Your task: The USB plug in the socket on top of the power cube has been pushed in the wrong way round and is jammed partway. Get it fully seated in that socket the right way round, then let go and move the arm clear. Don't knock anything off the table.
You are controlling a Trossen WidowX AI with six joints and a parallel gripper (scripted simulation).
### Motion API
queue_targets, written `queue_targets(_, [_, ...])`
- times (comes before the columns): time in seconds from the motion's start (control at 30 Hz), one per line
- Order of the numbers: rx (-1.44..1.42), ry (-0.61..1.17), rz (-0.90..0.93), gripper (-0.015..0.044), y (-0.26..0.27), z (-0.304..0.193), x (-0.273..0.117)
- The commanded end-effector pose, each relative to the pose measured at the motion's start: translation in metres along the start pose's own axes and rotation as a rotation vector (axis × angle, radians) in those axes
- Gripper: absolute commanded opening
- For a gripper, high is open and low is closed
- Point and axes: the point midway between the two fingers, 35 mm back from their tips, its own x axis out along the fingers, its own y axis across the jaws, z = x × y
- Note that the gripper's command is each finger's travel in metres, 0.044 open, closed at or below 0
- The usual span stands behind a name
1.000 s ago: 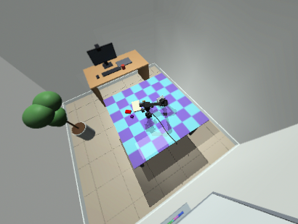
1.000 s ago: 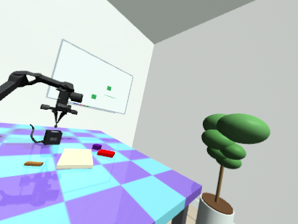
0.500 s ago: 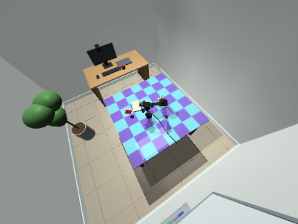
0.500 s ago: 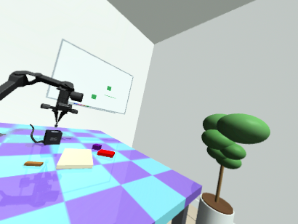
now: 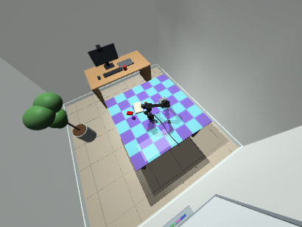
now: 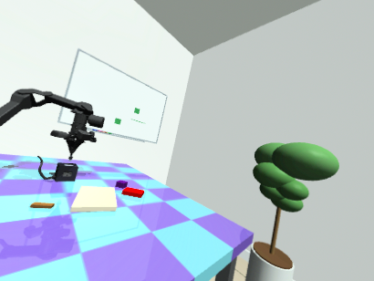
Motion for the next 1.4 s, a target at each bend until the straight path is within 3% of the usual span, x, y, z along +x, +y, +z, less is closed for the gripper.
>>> queue_targets(0.0, [-0.122,0.001,-0.001,0.0,-0.0006,0.0,0.0004])
queue_targets(1.37, [-1.196,0.001,0.0,0.0,-0.0006,0.0,0.0004])
